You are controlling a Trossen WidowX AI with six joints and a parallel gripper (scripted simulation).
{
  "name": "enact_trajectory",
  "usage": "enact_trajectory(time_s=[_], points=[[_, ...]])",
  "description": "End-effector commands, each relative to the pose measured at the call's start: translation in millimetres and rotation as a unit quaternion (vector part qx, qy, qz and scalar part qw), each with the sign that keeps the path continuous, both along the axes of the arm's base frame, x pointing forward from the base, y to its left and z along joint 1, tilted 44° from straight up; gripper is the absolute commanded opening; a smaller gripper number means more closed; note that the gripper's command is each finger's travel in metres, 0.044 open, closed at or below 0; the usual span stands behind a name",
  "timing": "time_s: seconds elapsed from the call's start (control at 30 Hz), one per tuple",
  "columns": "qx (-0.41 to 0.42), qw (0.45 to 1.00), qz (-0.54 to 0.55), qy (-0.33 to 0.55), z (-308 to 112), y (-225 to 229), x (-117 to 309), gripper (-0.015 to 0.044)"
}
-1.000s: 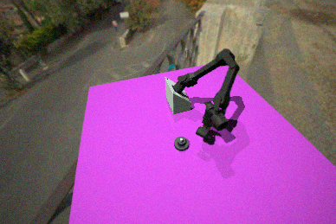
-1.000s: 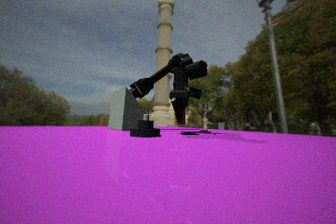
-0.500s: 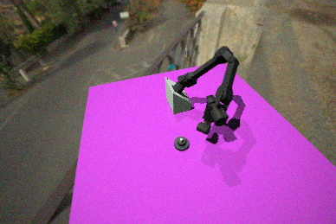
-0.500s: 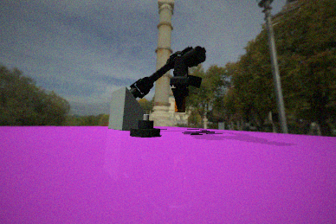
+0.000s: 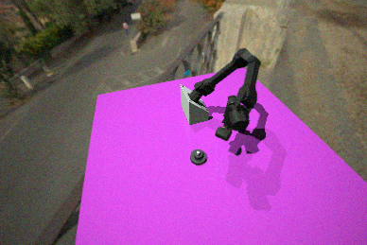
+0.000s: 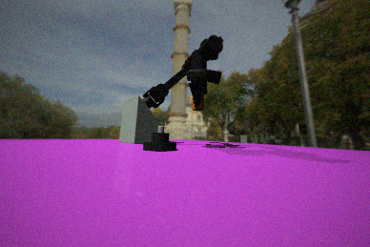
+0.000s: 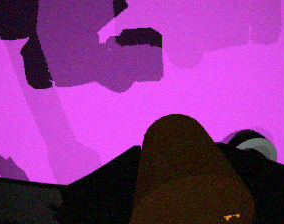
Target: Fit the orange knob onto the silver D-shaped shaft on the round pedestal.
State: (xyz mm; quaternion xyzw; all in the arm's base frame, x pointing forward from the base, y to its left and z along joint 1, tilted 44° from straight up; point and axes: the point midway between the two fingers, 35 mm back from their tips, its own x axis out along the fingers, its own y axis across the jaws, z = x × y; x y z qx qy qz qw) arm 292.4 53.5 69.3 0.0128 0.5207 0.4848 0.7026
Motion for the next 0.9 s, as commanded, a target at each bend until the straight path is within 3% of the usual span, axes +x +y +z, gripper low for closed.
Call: enact_trajectory(time_s=[0.0,0.87], points=[[-0.001,1.0,-0.001,-0.006,9.7,-9.5,0.8,0.0],[-0.004,1.0,-0.002,-0.007,-53.6,-44.6,16.4,0.0]])
